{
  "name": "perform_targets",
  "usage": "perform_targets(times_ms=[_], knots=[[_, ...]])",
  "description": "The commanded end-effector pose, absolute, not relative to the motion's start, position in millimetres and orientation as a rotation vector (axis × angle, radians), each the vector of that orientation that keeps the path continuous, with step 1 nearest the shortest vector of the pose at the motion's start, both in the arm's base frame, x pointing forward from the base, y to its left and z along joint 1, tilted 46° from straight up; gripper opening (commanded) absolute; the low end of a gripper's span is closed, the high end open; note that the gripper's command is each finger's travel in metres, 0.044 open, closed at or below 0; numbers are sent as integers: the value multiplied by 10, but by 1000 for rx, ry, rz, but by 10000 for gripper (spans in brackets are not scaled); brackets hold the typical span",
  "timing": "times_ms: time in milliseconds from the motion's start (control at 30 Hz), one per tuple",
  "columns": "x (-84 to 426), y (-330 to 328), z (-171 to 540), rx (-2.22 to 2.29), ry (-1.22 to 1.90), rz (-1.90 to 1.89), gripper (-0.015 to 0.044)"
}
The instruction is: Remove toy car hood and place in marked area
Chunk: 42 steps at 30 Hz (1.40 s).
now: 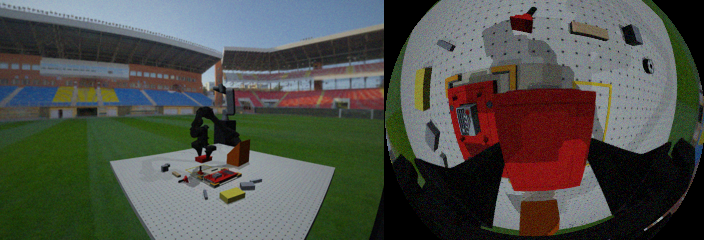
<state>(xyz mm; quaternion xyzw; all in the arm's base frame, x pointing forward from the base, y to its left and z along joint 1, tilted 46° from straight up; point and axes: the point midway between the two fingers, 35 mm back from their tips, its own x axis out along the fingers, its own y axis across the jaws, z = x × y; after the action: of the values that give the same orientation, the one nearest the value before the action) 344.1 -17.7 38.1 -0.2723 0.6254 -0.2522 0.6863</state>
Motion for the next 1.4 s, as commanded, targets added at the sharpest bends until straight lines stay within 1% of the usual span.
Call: perform_targets(times_ms=[0, 533, 1367], knots=[[3381, -311, 522, -614, 1394, -569, 0], [3047, -865, 1030, -616, 1384, -596, 0], [3080, -1002, 893, -614, 1384, -595, 0]])
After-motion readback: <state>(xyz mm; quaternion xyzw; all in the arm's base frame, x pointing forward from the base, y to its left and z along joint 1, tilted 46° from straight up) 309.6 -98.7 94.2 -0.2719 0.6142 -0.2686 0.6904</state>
